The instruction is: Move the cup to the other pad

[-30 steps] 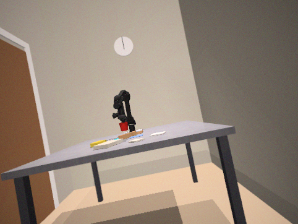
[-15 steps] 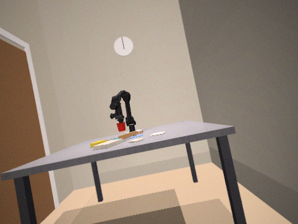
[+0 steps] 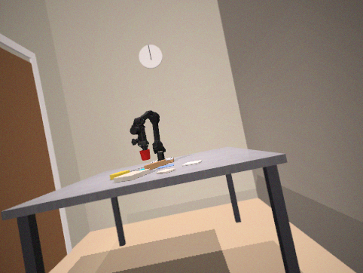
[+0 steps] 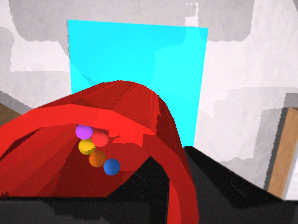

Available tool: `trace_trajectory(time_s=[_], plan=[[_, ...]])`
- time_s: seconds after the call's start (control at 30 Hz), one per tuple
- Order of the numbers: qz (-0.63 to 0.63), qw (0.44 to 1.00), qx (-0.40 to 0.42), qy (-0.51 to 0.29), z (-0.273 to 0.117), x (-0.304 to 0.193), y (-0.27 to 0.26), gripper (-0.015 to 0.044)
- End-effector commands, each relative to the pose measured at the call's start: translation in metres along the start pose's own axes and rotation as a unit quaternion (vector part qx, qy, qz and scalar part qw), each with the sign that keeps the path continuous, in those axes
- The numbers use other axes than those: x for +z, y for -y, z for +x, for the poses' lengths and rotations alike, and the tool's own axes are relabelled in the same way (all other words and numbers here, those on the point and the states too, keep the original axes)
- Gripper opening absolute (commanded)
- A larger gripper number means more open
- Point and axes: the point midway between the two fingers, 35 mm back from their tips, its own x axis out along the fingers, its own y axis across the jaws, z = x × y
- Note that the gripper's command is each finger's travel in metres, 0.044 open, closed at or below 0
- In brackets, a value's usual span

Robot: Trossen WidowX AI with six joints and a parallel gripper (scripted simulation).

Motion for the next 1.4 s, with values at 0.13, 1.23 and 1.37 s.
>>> trace_trajectory(time_s=[0.13,1.23,1.37], plan=[[-0.002,1.000,0.000,-0.002,0.004,0.001,0.003,0.0000],[-0.002,1.000,0.000,-0.002,0.044,0.003,0.005,0.0000],[-0.002,1.000,0.000,-0.002,0.049,0.004,0.005,0.0000]])
